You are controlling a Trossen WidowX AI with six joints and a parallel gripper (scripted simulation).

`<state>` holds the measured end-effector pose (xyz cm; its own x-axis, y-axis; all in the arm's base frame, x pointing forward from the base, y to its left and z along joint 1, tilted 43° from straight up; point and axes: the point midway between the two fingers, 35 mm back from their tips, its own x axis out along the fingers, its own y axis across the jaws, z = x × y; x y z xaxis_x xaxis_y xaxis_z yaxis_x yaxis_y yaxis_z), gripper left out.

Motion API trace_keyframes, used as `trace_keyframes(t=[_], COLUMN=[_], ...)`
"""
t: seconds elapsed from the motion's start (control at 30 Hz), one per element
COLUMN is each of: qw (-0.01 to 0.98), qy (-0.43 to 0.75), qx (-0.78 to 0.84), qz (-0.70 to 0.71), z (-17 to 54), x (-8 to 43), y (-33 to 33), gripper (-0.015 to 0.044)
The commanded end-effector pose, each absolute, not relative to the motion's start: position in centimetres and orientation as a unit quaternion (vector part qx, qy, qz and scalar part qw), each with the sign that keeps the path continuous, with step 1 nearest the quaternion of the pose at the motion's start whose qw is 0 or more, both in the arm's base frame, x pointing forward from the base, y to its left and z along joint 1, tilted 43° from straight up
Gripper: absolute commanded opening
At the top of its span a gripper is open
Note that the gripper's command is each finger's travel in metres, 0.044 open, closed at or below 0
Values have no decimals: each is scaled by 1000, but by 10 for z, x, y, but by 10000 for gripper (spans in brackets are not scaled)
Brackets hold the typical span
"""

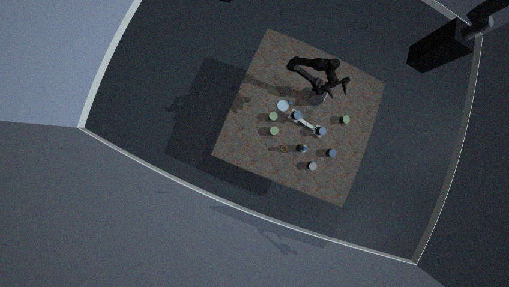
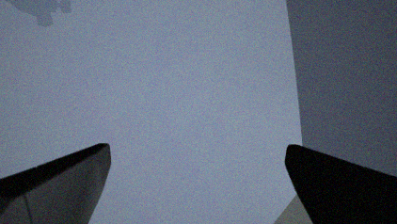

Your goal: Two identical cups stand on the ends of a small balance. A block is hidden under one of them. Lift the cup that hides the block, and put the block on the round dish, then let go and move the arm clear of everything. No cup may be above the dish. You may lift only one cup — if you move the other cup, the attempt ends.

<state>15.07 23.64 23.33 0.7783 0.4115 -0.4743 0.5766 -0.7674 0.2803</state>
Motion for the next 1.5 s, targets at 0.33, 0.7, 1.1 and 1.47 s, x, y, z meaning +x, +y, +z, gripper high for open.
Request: trace_keyframes(t=[0.33, 0.7, 1.1, 1.47], qw=[82, -69, -231, -373], qy=[193, 88, -38, -152], qx=[942, 943, 916, 864], qz=[-264, -313, -326, -302], z=[212, 190, 168, 150], x=[158, 165, 172, 177], y=[230, 219, 206, 191], gripper=[440, 440, 440, 440])
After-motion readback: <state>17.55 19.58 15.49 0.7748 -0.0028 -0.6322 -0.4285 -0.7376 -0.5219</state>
